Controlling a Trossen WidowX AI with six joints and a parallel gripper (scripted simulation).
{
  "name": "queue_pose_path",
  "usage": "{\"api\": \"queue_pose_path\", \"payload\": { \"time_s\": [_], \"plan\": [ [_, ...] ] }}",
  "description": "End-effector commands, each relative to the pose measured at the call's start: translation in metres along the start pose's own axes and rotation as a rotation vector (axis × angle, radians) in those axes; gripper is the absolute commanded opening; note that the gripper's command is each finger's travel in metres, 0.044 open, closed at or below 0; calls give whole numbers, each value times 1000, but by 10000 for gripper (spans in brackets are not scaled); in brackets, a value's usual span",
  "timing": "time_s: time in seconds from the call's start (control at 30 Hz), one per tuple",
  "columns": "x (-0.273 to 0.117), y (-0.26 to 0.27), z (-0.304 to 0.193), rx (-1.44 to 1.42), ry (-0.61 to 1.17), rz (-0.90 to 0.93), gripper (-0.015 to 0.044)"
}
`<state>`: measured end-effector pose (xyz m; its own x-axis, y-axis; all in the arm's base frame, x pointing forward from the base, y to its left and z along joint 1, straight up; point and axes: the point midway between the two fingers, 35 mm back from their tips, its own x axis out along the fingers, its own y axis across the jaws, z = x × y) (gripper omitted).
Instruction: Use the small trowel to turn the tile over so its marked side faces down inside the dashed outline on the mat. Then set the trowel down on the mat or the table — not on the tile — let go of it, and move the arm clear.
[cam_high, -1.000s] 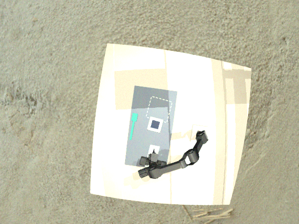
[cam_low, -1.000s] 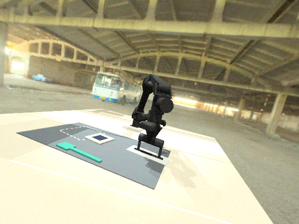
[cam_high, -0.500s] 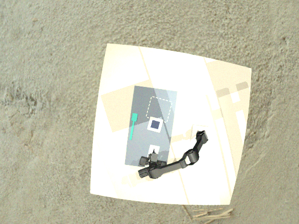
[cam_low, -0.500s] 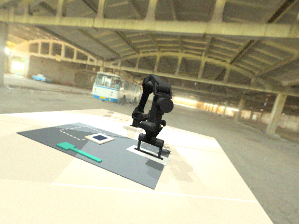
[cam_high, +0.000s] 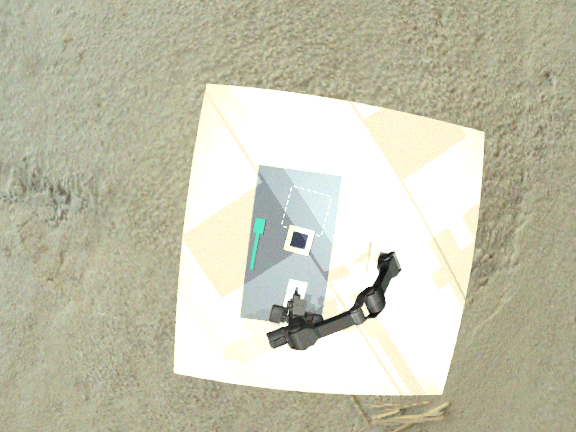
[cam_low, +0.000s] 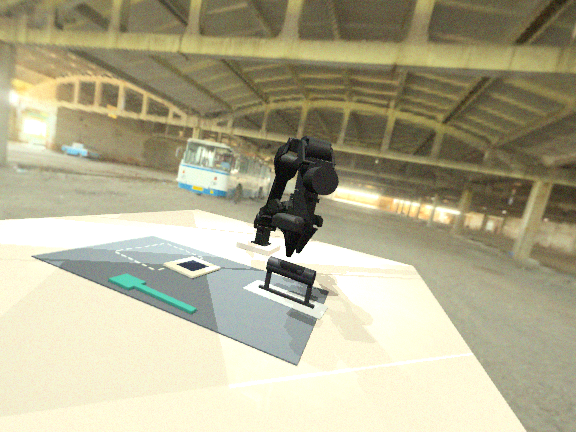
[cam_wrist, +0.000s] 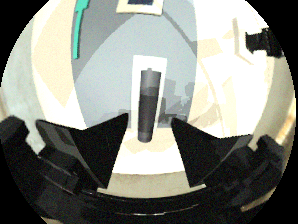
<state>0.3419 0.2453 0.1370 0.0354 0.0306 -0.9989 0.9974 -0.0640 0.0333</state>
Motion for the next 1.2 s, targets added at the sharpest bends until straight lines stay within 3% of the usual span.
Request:
{"api": "queue_pose_path", "payload": {
  "time_s": [0.0, 0.2, 1.03, 1.17],
  "plan": [
    [-2, 0, 0, 0, 0, 0, 296],
    [-11, 0, -1, -6, -3, 21, 300],
    [33, -38, 13, -34, 0, 813, 300],
    [34, -43, 17, -25, 7, 854, 300]
  ]
}}
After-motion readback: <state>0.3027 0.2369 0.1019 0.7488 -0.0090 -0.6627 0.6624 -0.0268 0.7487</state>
